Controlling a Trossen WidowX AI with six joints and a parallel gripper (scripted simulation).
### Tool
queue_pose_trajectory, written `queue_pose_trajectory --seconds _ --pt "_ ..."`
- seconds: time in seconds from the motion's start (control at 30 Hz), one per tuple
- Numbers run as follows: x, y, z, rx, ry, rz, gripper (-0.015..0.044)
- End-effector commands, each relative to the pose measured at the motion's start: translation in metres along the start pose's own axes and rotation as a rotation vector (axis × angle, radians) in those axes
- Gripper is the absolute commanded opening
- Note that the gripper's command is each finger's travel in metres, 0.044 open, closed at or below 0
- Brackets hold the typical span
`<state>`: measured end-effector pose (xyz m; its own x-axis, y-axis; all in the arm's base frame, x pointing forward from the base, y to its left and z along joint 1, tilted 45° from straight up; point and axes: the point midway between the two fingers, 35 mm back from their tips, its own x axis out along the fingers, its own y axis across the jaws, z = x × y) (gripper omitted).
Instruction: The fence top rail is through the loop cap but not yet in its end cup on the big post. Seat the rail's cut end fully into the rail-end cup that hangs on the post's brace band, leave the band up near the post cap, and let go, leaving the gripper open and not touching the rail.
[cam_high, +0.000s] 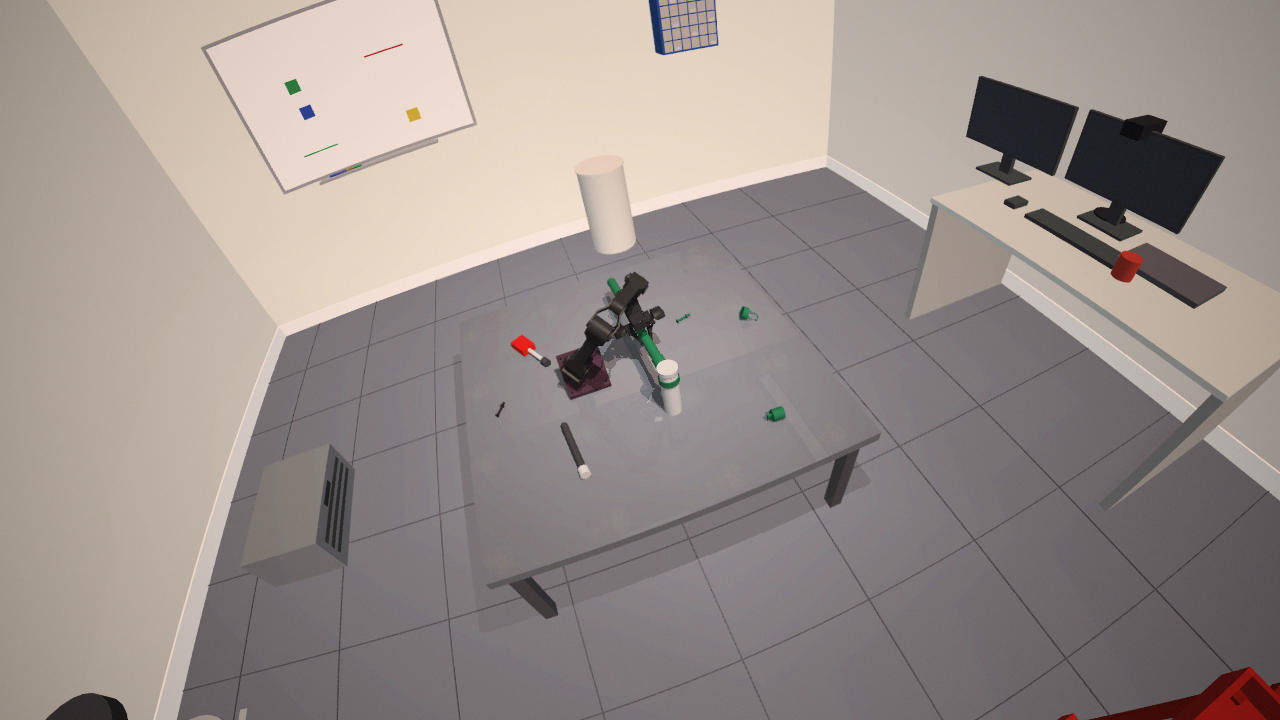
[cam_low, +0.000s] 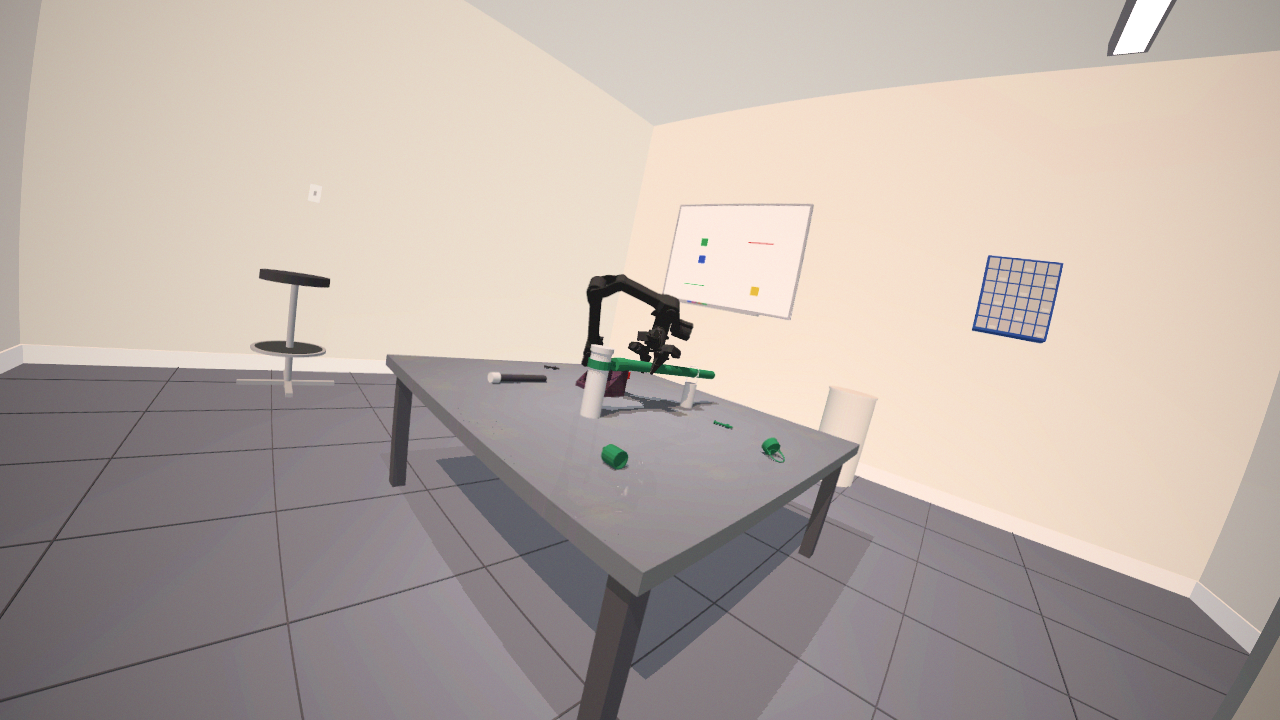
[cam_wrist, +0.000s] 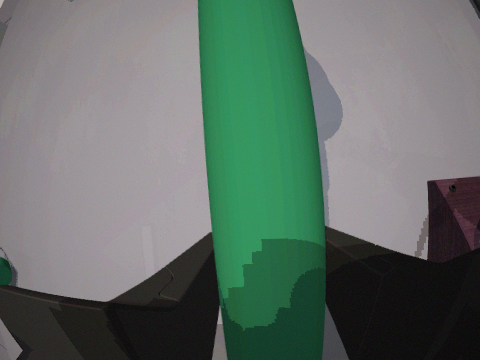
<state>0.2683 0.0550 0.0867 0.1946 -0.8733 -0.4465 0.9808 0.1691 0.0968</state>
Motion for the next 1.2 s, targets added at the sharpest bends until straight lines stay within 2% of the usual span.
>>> queue_pose_trajectory --seconds 0.0,1.17 --pt "0.0000 0.0000 0.0000 0.000 0.000 0.000 0.0000" --pt "0.0031 0.0009 0.0027 -0.003 0.008 0.001 0.0000"
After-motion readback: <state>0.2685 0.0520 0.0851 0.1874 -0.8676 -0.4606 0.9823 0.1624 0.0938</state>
